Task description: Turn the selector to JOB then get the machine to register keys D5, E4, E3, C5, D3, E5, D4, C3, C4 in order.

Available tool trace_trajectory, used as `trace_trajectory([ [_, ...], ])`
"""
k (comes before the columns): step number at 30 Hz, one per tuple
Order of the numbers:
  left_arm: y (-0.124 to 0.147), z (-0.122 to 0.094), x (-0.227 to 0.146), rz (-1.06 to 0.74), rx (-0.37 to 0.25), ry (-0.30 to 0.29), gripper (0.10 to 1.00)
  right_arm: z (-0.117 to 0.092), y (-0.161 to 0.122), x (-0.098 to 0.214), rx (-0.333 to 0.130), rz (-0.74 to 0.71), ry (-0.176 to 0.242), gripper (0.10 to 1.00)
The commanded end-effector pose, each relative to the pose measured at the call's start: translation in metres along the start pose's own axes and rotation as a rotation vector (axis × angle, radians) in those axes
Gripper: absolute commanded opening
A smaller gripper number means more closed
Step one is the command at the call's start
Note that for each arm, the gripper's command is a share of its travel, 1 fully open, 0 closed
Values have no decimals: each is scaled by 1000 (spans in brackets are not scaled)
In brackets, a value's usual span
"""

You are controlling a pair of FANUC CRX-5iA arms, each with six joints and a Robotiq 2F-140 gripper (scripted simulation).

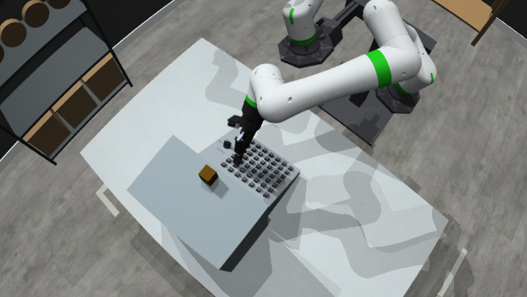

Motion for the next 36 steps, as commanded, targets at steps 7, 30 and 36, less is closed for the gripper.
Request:
trace_trajectory([
  [7, 0, -1, -1, -1, 1, -2, 99, -1, 0, 0, 2, 0, 0, 1000],
  [30, 0, 2, -1, -1, 1, -2, 99, -1, 0, 0, 2, 0, 0, 1000],
  [36, 0, 4, -1, -1, 1, -2, 99, -1, 0, 0, 2, 0, 0, 1000],
])
Point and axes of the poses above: on each arm, the point where the finger pads meet when closed, its own z axis out along the fingers, its own x axis across the jaws, y = z × x, the point moved 10 cm from there along -z, back along the fingers, and after that the axes turned 2 degrees about z, right-handed, at the moved point
